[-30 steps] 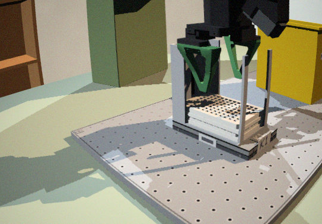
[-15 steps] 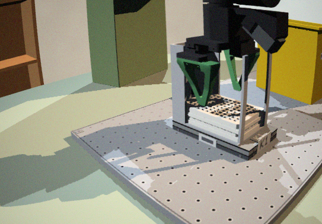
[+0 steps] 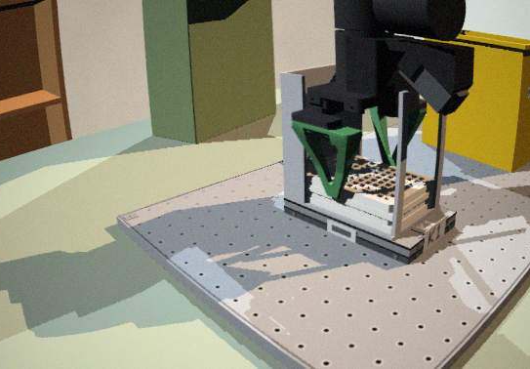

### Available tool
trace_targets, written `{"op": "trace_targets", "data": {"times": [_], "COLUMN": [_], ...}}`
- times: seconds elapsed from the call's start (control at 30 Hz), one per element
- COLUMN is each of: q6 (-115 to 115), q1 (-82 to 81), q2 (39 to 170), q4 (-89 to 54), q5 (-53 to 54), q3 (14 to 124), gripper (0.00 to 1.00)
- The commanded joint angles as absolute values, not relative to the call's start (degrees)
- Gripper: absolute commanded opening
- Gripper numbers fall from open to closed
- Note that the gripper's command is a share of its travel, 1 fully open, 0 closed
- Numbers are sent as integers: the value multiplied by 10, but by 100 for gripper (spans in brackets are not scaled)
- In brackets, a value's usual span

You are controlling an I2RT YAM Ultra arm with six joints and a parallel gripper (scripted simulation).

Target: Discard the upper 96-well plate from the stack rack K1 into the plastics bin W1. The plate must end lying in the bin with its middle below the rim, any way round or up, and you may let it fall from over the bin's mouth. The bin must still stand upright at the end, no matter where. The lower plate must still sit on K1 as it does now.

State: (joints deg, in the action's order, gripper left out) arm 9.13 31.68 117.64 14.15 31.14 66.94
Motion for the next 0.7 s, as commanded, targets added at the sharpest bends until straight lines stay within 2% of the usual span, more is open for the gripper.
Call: {"op": "trace_targets", "data": {"times": [0.0,0.4,0.43,0.67], "q6": [88,87,87,87], "q1": [318,317,317,317], "q2": [1177,1181,1181,1181], "q4": [148,150,150,150], "q5": [308,306,306,306], "q3": [673,677,677,677], "gripper": [100,100,0,0]}}
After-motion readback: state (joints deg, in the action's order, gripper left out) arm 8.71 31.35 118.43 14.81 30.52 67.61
